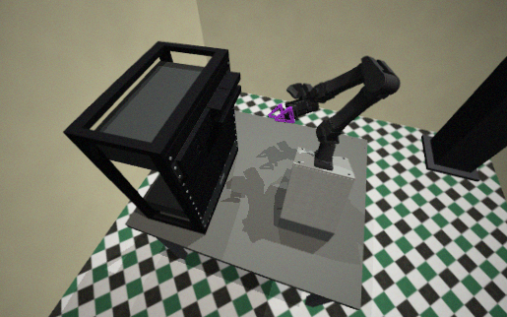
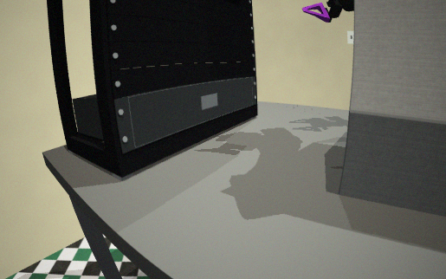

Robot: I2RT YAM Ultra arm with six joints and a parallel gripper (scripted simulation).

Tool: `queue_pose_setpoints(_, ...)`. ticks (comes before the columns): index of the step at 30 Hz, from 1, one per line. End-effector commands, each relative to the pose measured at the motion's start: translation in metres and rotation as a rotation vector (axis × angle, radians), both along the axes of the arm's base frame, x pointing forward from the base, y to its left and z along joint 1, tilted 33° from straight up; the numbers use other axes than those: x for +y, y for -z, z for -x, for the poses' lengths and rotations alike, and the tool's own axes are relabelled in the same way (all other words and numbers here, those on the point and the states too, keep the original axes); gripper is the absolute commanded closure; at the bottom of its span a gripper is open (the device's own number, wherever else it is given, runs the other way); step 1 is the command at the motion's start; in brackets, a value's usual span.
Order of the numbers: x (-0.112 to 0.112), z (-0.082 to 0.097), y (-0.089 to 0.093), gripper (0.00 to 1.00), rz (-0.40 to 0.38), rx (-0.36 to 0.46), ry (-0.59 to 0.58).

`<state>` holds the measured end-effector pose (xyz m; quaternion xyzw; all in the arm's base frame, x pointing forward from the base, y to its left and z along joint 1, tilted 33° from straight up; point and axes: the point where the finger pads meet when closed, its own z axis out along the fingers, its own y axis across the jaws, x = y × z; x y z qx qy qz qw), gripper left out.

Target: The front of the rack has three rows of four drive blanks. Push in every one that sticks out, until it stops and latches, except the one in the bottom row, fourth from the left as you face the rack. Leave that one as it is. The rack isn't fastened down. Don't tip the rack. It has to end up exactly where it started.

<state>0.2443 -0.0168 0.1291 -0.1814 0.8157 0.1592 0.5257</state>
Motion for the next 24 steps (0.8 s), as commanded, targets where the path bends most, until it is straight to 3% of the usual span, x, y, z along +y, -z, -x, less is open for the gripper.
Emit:
queue_pose_setpoints(1,0.017,-0.007,-0.014,0.0,-0.158,-0.049,0.191)
queue_pose_setpoints(2,0.021,-0.008,-0.017,0.0,-0.193,-0.054,0.205)
queue_pose_setpoints(4,0.021,-0.008,-0.017,0.0,-0.193,-0.054,0.205)
queue_pose_setpoints(8,0.042,-0.009,-0.024,0.0,-0.313,-0.055,0.253)
queue_pose_setpoints(19,0.08,-0.012,-0.038,0.0,-0.525,-0.043,0.304)
queue_pose_setpoints(21,0.08,-0.012,-0.038,0.0,-0.525,-0.043,0.304)
queue_pose_setpoints(24,0.09,-0.013,-0.041,0.0,-0.61,-0.052,0.368)
